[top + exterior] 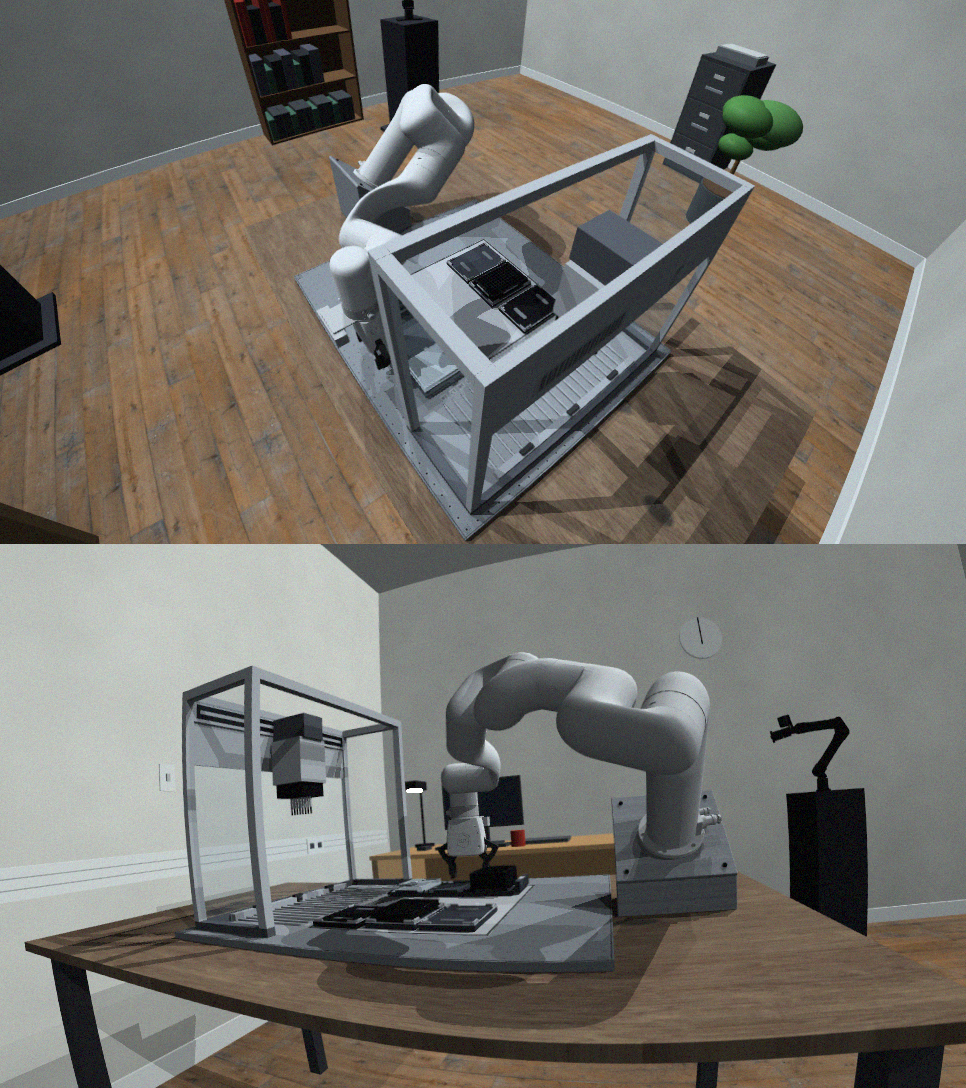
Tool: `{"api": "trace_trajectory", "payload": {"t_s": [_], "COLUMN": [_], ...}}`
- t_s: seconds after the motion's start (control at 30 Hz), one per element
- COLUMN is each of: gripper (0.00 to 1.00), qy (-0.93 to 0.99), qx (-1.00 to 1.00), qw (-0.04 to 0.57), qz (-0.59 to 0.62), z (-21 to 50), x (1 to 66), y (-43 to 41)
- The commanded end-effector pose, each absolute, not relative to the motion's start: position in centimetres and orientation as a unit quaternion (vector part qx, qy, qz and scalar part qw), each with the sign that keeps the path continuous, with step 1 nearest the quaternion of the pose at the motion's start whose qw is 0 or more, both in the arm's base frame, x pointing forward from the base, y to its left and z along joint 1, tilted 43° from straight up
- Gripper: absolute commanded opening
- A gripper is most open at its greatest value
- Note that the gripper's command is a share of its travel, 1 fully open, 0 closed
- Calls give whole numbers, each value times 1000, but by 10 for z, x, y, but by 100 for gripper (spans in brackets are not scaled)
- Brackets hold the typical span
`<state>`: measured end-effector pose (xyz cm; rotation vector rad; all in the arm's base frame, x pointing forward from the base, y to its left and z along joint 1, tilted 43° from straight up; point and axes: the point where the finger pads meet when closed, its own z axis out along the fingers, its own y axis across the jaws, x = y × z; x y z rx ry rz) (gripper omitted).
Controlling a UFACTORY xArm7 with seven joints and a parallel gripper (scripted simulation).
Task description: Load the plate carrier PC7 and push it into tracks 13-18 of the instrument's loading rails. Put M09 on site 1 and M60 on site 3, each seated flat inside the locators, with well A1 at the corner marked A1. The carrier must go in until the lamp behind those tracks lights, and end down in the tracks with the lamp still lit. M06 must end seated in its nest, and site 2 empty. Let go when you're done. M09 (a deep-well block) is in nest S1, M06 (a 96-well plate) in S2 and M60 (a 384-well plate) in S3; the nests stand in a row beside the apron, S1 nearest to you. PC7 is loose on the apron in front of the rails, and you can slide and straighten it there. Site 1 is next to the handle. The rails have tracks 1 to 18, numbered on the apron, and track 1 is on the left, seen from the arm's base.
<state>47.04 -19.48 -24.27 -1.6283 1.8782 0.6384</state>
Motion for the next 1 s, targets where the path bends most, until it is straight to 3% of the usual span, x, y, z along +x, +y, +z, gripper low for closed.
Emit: {"api": "trace_trajectory", "payload": {"t_s": [0.0,0.97], "gripper": [100,100], "qy": [703,703], "qx": [-609,-609], "qw": [283,283], "qz": [236,236], "z": [-243,-251], "x": [471,473], "y": [-196,-189]}}
